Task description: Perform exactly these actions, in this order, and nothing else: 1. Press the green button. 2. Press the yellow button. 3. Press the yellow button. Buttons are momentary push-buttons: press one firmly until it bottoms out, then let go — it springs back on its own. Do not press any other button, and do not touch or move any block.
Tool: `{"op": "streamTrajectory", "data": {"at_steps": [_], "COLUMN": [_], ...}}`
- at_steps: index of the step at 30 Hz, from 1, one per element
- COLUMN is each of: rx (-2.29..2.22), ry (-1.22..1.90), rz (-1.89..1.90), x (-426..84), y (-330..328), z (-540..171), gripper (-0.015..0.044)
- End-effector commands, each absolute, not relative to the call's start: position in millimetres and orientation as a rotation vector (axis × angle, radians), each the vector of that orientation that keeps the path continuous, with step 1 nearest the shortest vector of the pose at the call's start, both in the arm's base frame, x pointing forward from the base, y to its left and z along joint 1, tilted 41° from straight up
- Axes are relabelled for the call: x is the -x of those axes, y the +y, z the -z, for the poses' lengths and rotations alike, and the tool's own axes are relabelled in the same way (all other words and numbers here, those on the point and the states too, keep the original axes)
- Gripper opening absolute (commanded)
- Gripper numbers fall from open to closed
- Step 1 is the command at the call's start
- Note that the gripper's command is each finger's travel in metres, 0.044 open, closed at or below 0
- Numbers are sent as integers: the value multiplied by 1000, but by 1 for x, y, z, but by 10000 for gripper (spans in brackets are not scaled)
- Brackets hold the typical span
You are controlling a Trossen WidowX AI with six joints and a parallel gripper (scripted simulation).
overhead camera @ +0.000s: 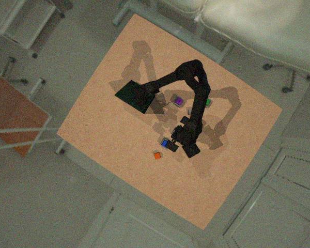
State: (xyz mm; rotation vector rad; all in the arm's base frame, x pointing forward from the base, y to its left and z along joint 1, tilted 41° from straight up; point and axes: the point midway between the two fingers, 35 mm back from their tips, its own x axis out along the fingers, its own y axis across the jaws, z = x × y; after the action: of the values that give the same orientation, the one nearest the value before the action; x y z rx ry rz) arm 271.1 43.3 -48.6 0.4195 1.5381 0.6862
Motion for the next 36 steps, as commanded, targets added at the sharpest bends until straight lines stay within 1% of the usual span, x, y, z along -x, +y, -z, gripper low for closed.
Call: {"op": "streamTrajectory", "data": {"at_steps": [1,12,17,36], "rx": [-429,-429,-428,-428], "ry": [1545,1545,1546,1546], "rz": [-686,-686,-684,-685], "x": [-269,-269,-273,-271], "y": [44,44,22,36], "z": [50,50,25,40], "gripper": [20,20,20,20]}}
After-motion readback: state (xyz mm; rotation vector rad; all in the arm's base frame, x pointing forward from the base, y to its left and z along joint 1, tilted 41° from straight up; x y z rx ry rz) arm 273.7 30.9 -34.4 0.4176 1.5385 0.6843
